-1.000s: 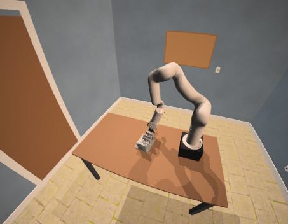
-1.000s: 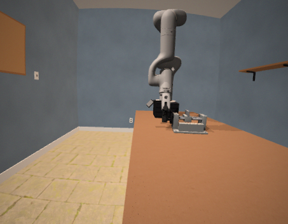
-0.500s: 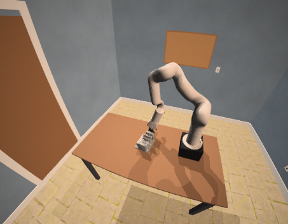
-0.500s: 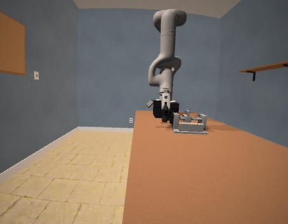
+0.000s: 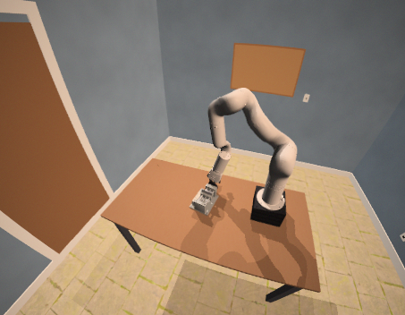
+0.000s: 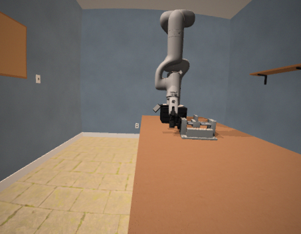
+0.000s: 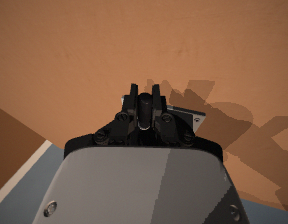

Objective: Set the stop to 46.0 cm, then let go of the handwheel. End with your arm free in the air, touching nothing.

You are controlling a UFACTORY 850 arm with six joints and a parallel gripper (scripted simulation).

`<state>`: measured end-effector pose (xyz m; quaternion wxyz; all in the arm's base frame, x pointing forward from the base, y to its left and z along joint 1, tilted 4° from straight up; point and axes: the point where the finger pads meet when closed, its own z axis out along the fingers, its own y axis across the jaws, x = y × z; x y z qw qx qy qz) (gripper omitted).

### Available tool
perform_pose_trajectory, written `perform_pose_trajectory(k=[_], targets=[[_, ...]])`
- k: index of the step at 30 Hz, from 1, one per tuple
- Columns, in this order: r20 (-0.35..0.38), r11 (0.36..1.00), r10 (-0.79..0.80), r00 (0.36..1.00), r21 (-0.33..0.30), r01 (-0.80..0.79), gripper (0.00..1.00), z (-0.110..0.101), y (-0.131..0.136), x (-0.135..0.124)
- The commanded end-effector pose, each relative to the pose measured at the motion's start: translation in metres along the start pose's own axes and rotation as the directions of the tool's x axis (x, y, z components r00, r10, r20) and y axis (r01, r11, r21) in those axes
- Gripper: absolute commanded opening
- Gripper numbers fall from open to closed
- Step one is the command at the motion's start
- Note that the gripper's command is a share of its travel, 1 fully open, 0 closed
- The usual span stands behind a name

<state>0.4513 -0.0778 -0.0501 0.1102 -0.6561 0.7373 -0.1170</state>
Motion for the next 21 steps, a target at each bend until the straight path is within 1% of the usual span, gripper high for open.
perform_pose_trajectory(k=[1, 21], targets=[[0.000, 1.000, 0.000, 1.000, 0.001, 0.000, 0.06, -0.0001, -0.0005, 0.0000], [0.000, 1.000, 0.000, 1.000, 0.001, 0.000, 0.06, 0.0022, 0.0014, 0.0000]])
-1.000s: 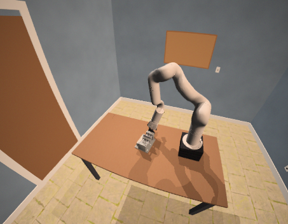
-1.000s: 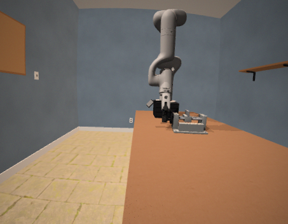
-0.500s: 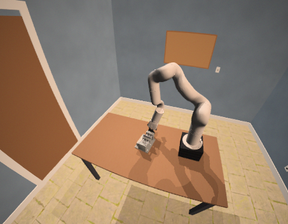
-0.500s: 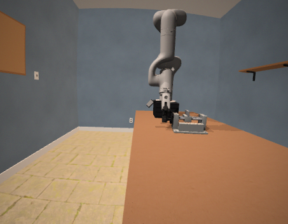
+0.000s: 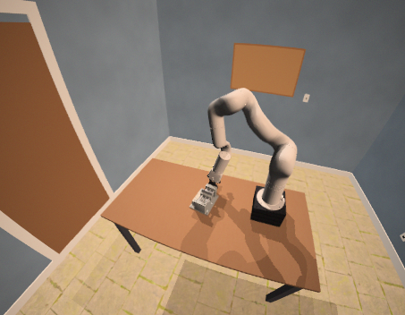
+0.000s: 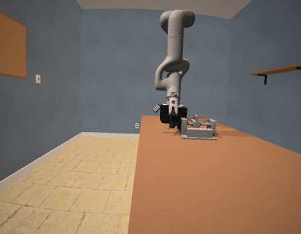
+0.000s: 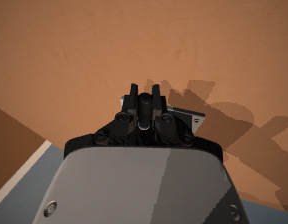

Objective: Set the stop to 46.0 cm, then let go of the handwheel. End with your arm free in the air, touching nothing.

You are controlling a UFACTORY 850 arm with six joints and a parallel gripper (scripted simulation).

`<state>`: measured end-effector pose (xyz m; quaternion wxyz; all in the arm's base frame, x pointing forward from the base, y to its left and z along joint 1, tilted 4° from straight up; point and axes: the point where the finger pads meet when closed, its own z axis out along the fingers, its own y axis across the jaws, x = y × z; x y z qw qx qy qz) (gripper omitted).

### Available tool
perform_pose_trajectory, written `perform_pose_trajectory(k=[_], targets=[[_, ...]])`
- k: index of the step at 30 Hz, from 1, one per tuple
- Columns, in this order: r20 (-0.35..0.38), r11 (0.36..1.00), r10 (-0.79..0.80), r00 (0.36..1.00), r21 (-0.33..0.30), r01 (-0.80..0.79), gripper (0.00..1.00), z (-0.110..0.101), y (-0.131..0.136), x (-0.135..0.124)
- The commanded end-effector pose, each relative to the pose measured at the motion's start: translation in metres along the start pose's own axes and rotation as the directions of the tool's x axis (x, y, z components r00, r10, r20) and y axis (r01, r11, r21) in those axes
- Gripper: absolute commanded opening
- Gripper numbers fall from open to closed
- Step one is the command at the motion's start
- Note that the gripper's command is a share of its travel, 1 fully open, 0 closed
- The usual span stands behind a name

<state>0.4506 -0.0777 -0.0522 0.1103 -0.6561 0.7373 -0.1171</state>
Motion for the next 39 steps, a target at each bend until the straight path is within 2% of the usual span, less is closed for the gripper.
perform_pose_trajectory(k=[1, 39], targets=[[0.000, 1.000, 0.000, 1.000, 0.001, 0.000, 0.06, 0.001, 0.000, 0.000], [0.000, 1.000, 0.000, 1.000, 0.001, 0.000, 0.06, 0.010, 0.019, 0.000]])
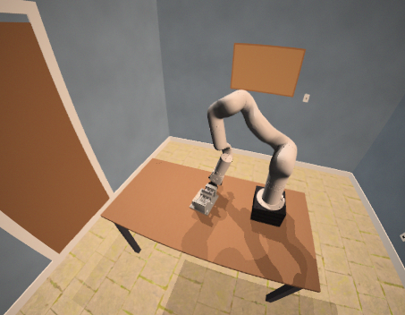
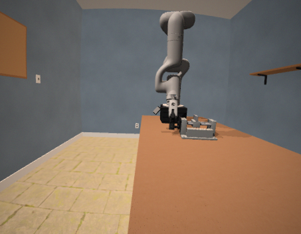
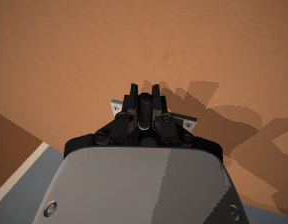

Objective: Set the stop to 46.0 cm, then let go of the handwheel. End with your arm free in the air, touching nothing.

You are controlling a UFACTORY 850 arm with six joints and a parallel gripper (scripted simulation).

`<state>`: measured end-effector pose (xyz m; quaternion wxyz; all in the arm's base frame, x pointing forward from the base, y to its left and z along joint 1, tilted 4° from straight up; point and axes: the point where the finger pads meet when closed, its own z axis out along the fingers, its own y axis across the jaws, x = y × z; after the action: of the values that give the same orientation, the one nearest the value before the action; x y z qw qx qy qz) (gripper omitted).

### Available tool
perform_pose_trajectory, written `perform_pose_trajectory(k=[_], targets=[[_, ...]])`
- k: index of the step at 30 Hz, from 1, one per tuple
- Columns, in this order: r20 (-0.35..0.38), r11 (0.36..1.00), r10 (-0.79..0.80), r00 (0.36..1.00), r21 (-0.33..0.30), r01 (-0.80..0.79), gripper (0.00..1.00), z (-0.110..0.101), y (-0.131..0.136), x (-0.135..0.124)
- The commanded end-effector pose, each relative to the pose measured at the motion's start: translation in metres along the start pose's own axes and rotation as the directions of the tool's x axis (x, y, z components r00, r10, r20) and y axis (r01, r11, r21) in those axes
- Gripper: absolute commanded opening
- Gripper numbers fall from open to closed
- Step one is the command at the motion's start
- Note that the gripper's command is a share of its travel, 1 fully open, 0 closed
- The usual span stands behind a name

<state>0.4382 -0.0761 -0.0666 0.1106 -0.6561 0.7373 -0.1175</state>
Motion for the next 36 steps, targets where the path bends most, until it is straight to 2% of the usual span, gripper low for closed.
perform_pose_trajectory(k=[1, 18, 36], targets=[[0.000, 1.000, 0.000, 1.000, 0.000, 0.000, 0.06, 0.000, 0.002, 0.000], [0.000, 1.000, 0.000, 1.000, 0.000, 0.000, 0.06, -0.004, 0.020, 0.000], [0.000, 1.000, 0.000, 1.000, 0.000, 0.000, 0.06, -0.022, 0.033, 0.000]])
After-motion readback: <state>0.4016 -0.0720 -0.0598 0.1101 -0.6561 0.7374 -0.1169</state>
